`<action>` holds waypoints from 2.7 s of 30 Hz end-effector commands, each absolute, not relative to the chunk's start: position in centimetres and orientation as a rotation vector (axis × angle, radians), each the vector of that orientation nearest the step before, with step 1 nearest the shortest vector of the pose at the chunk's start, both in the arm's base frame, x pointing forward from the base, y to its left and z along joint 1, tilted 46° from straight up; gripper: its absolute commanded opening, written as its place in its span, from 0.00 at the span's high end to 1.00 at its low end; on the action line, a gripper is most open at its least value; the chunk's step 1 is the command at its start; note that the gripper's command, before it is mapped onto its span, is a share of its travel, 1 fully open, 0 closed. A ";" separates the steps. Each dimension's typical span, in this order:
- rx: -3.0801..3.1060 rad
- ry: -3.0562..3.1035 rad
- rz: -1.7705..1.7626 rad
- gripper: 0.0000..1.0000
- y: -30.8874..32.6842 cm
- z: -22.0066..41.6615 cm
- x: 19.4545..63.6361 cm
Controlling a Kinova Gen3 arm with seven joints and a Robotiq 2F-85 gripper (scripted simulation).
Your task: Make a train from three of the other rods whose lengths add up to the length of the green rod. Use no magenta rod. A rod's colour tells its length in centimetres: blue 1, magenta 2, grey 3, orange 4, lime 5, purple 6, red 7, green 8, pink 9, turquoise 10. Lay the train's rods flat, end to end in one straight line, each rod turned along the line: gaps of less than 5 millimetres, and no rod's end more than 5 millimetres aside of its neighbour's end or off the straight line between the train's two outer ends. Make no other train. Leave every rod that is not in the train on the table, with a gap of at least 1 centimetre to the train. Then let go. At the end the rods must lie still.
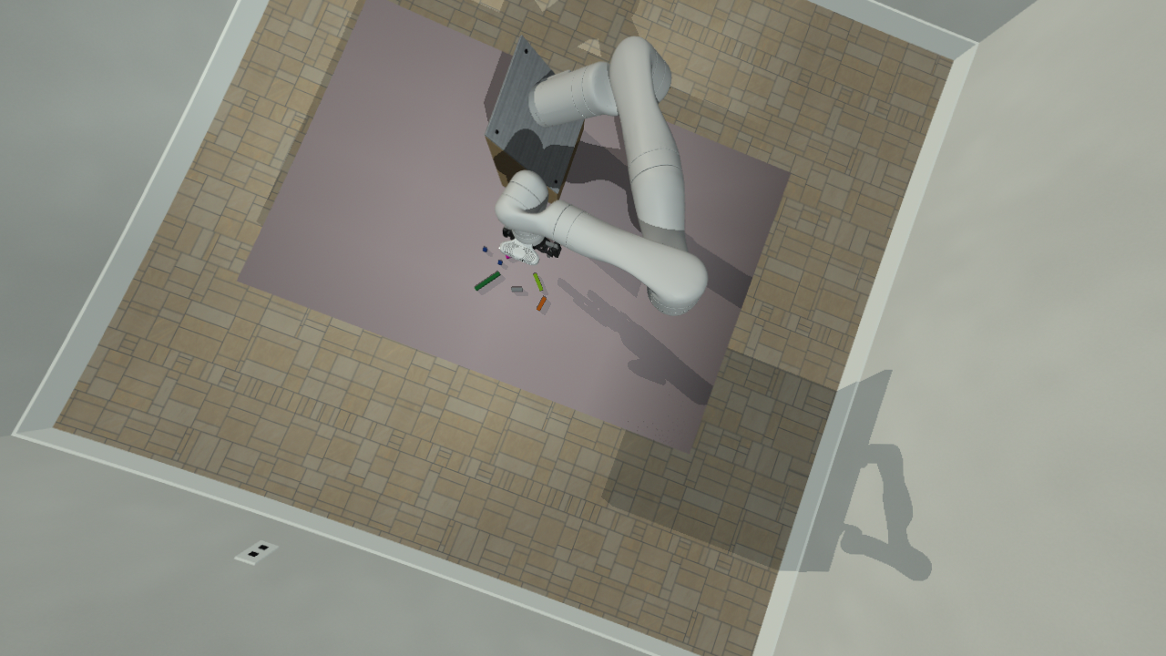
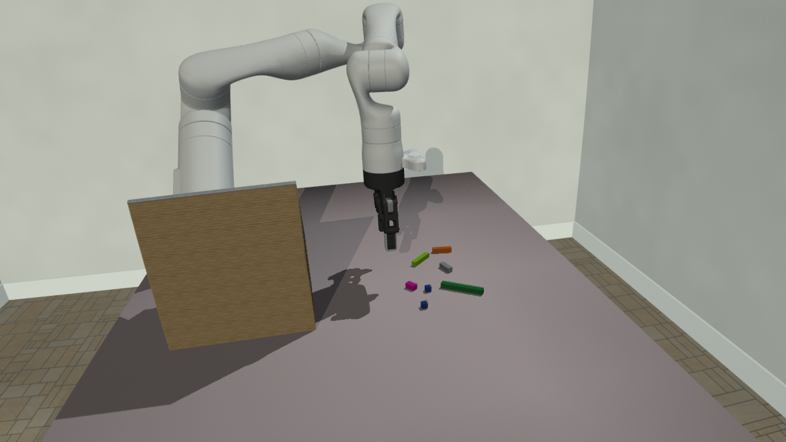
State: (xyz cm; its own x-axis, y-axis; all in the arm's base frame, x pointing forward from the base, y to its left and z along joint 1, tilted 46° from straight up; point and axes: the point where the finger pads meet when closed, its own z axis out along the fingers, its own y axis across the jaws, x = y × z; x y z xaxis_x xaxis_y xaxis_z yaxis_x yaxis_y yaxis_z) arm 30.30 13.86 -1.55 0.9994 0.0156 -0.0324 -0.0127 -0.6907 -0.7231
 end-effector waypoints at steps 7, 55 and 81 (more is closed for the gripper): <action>-2.333 0.003 0.046 0.00 13.8 -1.5 30.3; -2.195 0.907 0.431 0.00 11.0 -4.4 30.3; -2.195 0.907 0.431 0.00 11.0 -4.4 30.3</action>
